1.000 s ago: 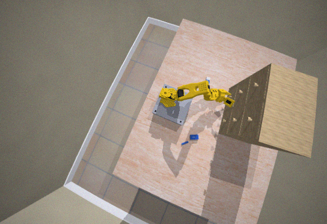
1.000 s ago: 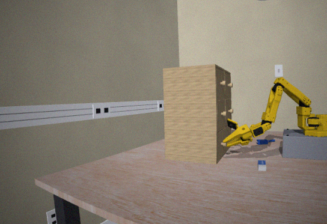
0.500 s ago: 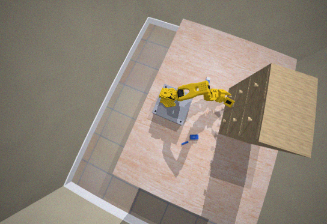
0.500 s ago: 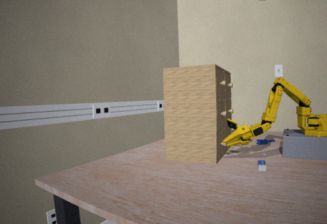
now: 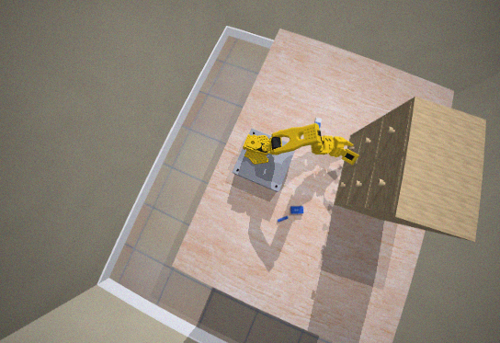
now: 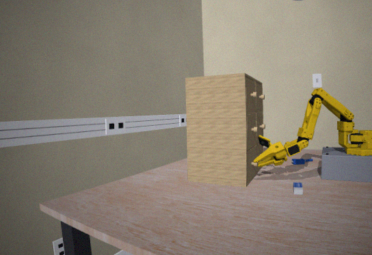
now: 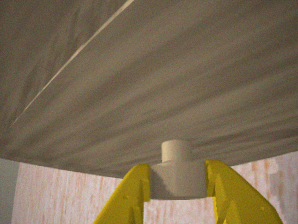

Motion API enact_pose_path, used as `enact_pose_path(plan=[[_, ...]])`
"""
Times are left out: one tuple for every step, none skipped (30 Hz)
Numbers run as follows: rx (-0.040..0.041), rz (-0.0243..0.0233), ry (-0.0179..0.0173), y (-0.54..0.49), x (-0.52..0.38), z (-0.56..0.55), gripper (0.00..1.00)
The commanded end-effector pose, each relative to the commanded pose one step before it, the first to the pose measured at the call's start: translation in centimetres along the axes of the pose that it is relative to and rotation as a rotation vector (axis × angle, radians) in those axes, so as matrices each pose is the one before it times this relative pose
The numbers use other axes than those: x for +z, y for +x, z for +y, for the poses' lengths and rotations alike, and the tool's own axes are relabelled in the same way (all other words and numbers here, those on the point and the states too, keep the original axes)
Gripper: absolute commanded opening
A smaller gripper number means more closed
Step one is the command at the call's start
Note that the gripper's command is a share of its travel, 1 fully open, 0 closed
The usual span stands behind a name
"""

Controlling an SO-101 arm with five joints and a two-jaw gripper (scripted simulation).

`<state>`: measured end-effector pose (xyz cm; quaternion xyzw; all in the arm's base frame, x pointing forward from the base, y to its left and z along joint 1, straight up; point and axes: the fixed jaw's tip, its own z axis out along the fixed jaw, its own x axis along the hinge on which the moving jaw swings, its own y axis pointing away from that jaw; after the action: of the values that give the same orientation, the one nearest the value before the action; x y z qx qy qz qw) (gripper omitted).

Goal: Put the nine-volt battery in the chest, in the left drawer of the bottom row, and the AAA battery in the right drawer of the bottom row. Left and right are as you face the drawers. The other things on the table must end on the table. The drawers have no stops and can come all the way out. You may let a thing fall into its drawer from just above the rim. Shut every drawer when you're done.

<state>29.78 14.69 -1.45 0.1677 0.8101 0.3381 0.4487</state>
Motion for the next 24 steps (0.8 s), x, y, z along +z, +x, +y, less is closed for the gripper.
enact_pose_path(plan=[[0.01011,-0.01149,-0.02078,-0.446,-0.0268,0.721,0.0],[0.0,0.0,-0.00001,0.0,0.0,0.0,0.0],[0.0,0.0,0.0,0.0,0.0,0.0,0.0],[0.0,0.0,0.0,0.0,0.0,0.0,0.0],[-0.00061,0.00047,-0.00071,0.072,-0.0497,-0.039,0.0],[-0.00061,0.00046,-0.00072,0.072,-0.0502,-0.038,0.0],[-0.00061,0.00047,-0.00071,0.071,-0.0507,-0.038,0.0],[-0.00061,0.00046,-0.00072,0.071,-0.0511,-0.038,0.0],[-0.00061,0.00047,-0.00071,0.071,-0.0516,-0.038,0.0],[-0.00061,0.00046,-0.00072,0.07,-0.052,-0.037,0.0],[-0.00061,0.00047,-0.00071,0.07,-0.0525,-0.037,0.0],[-0.00061,0.00046,-0.00072,0.07,-0.053,-0.036,0.0],[-0.00061,0.00047,-0.00071,0.069,-0.0535,-0.036,0.0],[-0.00061,0.00046,-0.00073,0.069,-0.0539,-0.036,0.0],[-0.00061,0.00047,-0.00071,0.069,-0.0544,-0.036,0.0],[-0.00061,0.00046,-0.00073,0.068,-0.0548,-0.035,0.0],[-0.00061,0.00047,-0.00071,0.068,-0.0552,-0.035,0.0],[-0.00061,0.00046,-0.00073,0.068,-0.0556,-0.034,0.0],[-0.00061,0.00047,-0.00071,0.067,-0.0561,-0.034,0.0],[0.0,0.0,0.0,0.0,0.0,0.0,0.0],[0.0,0.0,0.0,0.0,0.0,0.0,0.0],[-0.00061,0.00046,-0.00073,0.067,-0.0565,-0.034,0.0],[-0.00049,0.00037,-0.00057,0.053,-0.0455,-0.027,0.0],[0.0,0.0,-0.00001,0.0,0.0,0.0,0.0]])
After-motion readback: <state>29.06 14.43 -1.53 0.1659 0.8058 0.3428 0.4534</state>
